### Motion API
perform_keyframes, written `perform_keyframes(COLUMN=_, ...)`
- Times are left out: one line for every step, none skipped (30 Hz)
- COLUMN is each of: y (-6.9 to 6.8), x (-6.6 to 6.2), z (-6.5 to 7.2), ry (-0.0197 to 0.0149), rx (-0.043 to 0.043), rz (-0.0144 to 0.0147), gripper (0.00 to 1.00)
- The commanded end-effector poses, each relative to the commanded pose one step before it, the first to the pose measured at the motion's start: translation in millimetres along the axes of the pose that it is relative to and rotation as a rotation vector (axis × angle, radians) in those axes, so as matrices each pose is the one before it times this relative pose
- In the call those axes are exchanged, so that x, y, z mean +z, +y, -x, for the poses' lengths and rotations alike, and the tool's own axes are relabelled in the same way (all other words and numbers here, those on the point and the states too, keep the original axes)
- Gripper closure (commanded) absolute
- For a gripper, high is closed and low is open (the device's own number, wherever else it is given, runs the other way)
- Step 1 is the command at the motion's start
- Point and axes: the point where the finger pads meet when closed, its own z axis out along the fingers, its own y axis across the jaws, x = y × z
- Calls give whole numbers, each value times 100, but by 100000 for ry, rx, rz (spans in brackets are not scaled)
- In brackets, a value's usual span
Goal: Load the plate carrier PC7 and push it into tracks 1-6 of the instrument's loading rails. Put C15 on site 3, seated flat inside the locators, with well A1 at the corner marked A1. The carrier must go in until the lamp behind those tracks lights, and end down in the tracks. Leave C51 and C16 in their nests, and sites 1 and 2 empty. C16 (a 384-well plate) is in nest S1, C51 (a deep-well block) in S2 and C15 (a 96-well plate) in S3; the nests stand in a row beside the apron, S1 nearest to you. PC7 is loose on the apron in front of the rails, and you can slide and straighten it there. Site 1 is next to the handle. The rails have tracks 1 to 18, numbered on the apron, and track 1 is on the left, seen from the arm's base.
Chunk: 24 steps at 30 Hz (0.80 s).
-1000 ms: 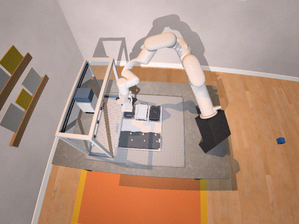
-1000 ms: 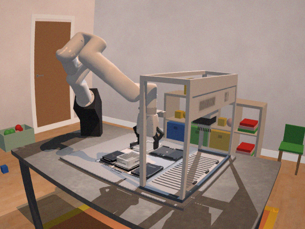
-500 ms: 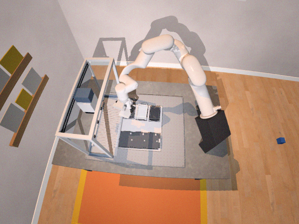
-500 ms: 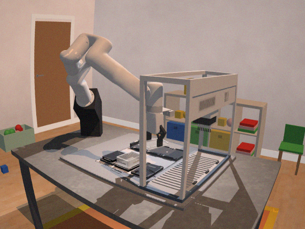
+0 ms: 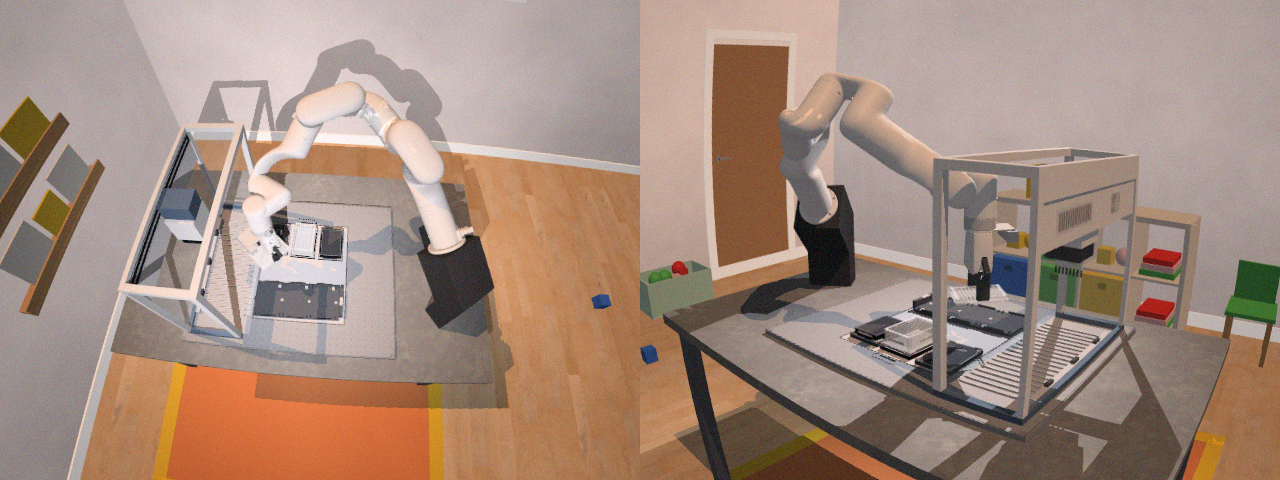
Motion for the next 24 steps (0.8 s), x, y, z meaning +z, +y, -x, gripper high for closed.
perform_keyframes(y=-2011, x=28, z=-2471, ry=-353, rx=22777, rz=2718, gripper=100)
perform_keyframes(y=-418, x=2, z=-276, ry=1, rx=3333, rz=-2, gripper=100)
perform_keyframes(y=-427, x=2, z=-262, ry=1, rx=3333, rz=-2, gripper=100)
perform_keyframes(y=-436, x=2, z=-247, ry=1, rx=3333, rz=-2, gripper=100)
perform_keyframes(y=0, x=0, z=0, ry=0, rx=0, rz=0, gripper=100)
perform_keyframes(y=0, x=0, z=0, ry=0, rx=0, rz=0, gripper=100)
perform_keyframes(y=-444, x=2, z=-235, ry=0, rx=3333, rz=-2, gripper=100)
perform_keyframes(y=-451, x=2, z=-218, ry=1, rx=3333, rz=-2, gripper=100)
perform_keyframes(y=-458, x=2, z=-203, ry=1, rx=3333, rz=-2, gripper=100)
perform_keyframes(y=-464, x=2, z=-187, ry=1, rx=3333, rz=-2, gripper=100)
perform_keyframes(y=-470, x=2, z=-172, ry=1, rx=3333, rz=-2, gripper=100)
perform_keyframes(y=-476, x=2, z=-156, ry=1, rx=3333, rz=-2, gripper=100)
perform_keyframes(y=-481, x=2, z=-140, ry=1, rx=3333, rz=-2, gripper=100)
perform_keyframes(y=-485, x=2, z=-124, ry=1, rx=3333, rz=-2, gripper=100)
perform_keyframes(y=-489, x=1, z=-108, ry=1, rx=3333, rz=-2, gripper=100)
perform_keyframes(y=-492, x=1, z=-91, ry=1, rx=3333, rz=-2, gripper=100)
perform_keyframes(y=-495, x=1, z=-75, ry=1, rx=3333, rz=-2, gripper=100)
perform_keyframes(y=-497, x=1, z=-58, ry=1, rx=3333, rz=-2, gripper=100)
perform_keyframes(y=-499, x=1, z=-42, ry=0, rx=3333, rz=-2, gripper=100)
perform_keyframes(y=-500, x=1, z=-25, ry=0, rx=3333, rz=-2, gripper=100)
perform_keyframes(y=-501, x=2, z=-9, ry=0, rx=1249, rz=-2, gripper=100)
perform_keyframes(y=0, x=0, z=0, ry=0, rx=0, rz=0, gripper=100)
perform_keyframes(y=0, x=0, z=0, ry=0, rx=0, rz=0, gripper=100)
perform_keyframes(y=-502, x=2, z=-4, ry=0, rx=0, rz=-2, gripper=100)
